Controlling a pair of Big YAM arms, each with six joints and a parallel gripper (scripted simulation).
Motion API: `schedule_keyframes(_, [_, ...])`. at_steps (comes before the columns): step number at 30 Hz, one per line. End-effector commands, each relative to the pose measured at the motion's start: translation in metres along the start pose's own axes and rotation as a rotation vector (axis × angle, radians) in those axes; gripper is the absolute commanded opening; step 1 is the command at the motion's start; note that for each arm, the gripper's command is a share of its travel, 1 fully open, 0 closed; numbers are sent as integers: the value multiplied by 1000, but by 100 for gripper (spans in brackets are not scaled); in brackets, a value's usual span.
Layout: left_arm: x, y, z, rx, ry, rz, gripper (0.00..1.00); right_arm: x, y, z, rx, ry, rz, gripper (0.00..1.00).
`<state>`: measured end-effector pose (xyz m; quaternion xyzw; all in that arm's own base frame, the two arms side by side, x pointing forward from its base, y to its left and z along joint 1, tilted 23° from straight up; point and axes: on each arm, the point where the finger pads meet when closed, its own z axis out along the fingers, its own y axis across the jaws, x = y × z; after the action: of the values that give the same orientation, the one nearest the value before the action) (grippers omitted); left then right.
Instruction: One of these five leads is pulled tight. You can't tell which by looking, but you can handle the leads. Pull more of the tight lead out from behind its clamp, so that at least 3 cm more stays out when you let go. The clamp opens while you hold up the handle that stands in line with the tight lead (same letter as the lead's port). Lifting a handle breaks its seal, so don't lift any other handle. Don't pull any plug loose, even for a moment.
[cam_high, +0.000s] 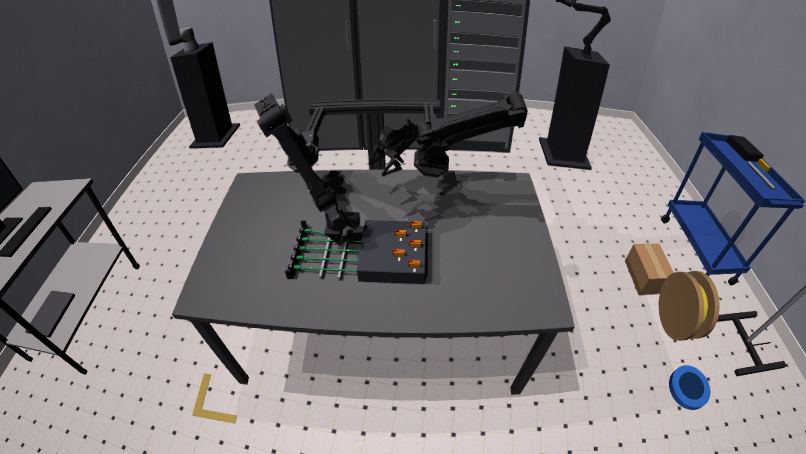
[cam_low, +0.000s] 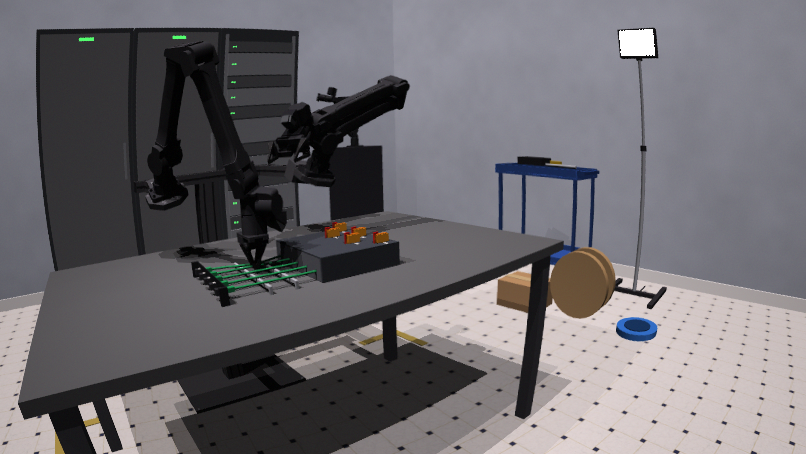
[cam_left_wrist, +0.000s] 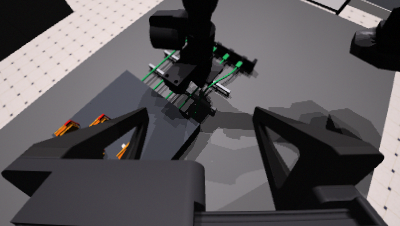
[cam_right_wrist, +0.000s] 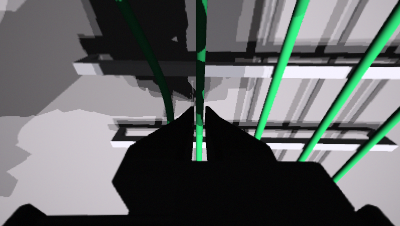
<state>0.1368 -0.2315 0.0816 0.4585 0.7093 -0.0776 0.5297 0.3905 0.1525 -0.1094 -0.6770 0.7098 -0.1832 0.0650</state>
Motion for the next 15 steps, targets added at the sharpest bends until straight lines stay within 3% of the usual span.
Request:
schedule_keyframes(1, [-5,0,0,0,-13,-1,100,0,-3,2,8,-3,16,9])
schedule_keyframes(6, [-5,0,0,0,-13,-1,100,0,-2,3,7,-2,20,2])
schedule_keyframes(13, [-5,0,0,0,-13,-1,100,0,-1,3,6,-2,13,0])
schedule_keyframes(15, [-5,0,0,0,-13,-1,100,-2,-10,-9,26,-14,23,0])
